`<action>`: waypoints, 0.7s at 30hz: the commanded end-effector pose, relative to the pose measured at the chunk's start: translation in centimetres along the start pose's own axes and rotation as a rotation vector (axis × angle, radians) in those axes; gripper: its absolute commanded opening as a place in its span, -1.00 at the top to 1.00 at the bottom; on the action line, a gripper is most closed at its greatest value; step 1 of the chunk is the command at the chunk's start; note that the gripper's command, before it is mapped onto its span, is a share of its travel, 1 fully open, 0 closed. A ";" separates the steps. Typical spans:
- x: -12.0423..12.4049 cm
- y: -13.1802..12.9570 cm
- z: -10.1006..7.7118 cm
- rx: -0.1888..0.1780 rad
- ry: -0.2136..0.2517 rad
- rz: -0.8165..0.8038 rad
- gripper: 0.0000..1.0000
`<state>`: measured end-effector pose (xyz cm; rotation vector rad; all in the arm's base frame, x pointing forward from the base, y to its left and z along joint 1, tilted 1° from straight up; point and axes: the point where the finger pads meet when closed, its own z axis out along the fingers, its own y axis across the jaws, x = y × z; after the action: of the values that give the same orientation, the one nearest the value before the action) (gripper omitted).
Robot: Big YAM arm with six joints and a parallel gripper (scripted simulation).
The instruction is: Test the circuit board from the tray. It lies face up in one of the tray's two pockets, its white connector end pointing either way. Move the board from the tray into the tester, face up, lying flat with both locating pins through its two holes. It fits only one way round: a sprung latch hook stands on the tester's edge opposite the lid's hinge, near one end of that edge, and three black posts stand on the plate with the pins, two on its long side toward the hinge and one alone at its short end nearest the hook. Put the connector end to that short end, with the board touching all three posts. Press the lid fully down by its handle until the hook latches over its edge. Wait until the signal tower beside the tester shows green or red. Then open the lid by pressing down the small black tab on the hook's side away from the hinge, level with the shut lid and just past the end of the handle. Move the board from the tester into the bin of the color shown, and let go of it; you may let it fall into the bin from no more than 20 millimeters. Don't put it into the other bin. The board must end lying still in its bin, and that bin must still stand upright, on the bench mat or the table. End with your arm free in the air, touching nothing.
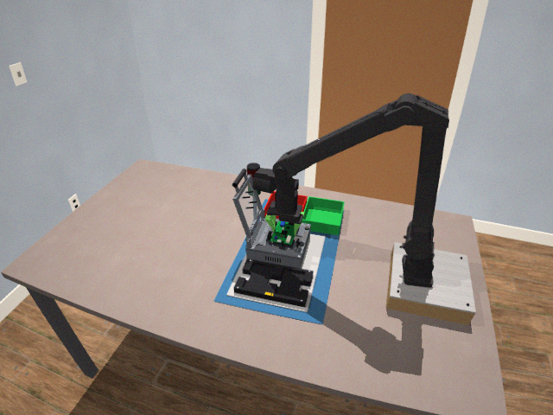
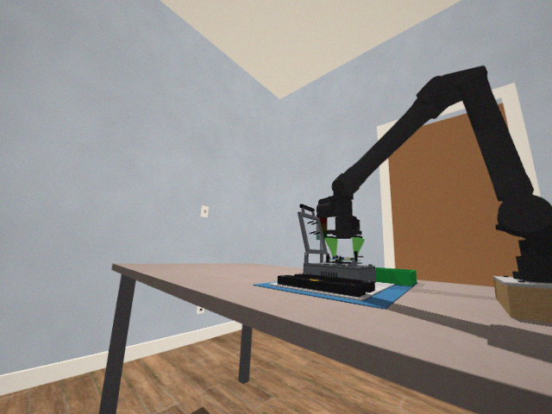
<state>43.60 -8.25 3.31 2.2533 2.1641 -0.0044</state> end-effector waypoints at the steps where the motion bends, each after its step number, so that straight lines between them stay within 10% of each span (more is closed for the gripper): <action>1: -0.8 2.6 -1.2 -0.056 -0.008 0.008 -0.45; 21: -0.8 2.5 -1.0 -0.054 -0.007 0.008 -0.45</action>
<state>43.60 -8.25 3.26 2.2539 2.1647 -0.0053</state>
